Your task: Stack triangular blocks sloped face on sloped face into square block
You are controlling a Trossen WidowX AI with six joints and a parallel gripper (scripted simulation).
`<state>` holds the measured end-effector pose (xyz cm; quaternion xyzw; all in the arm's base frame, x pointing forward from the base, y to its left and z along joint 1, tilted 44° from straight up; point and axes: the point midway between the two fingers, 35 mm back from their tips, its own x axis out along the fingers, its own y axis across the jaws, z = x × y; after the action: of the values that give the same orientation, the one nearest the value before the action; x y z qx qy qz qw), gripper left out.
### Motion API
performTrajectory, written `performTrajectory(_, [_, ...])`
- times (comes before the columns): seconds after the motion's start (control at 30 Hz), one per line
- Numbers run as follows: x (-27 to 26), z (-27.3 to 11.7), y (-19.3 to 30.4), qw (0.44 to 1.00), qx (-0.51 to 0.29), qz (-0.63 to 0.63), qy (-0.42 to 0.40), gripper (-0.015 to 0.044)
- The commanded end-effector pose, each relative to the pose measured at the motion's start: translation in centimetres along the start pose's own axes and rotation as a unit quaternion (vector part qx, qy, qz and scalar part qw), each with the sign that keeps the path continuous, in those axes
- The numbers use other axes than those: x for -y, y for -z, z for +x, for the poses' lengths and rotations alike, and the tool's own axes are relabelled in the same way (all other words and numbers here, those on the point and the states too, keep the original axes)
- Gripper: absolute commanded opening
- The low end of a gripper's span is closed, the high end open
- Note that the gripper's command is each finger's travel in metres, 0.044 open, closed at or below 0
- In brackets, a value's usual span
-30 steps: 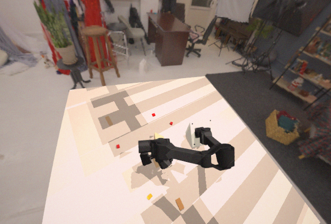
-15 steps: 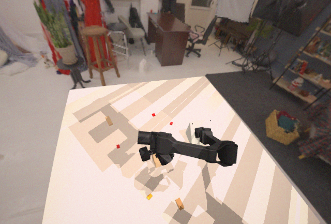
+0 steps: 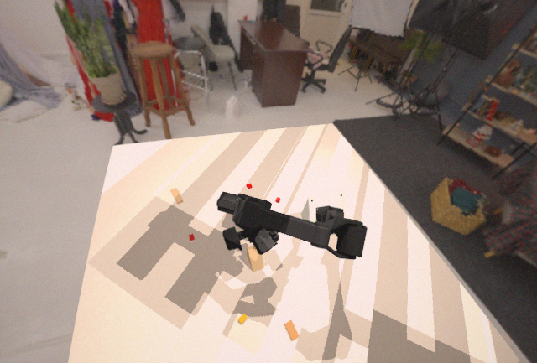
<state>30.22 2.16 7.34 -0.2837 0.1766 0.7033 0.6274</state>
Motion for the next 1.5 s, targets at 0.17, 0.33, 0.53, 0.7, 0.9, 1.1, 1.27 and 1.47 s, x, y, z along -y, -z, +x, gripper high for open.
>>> performTrajectory(0.17, [-0.2, -2.0, 2.5, 0.993, 0.119, 0.002, 0.018, 0.044])
performTrajectory(0.33, [-0.2, -1.8, 2.5, 0.993, 0.119, 0.002, 0.018, 0.044])
performTrajectory(0.53, [0.0, -0.8, 2.3, 0.993, 0.12, 0.001, 0.018, 0.044])
performTrajectory(0.7, [0.1, 0.0, 2.2, 0.993, 0.119, 0.0, 0.015, 0.044])
performTrajectory(0.9, [0.1, 0.9, 2.0, 0.993, 0.119, -0.001, 0.012, 0.044])
performTrajectory(1.1, [0.1, 1.9, 1.8, 0.993, 0.119, -0.002, 0.009, 0.044])
performTrajectory(1.27, [0.2, 2.7, 1.6, 0.993, 0.12, -0.003, 0.008, 0.044])
performTrajectory(1.47, [0.2, 3.6, 1.3, 0.992, 0.123, -0.004, 0.008, 0.044])
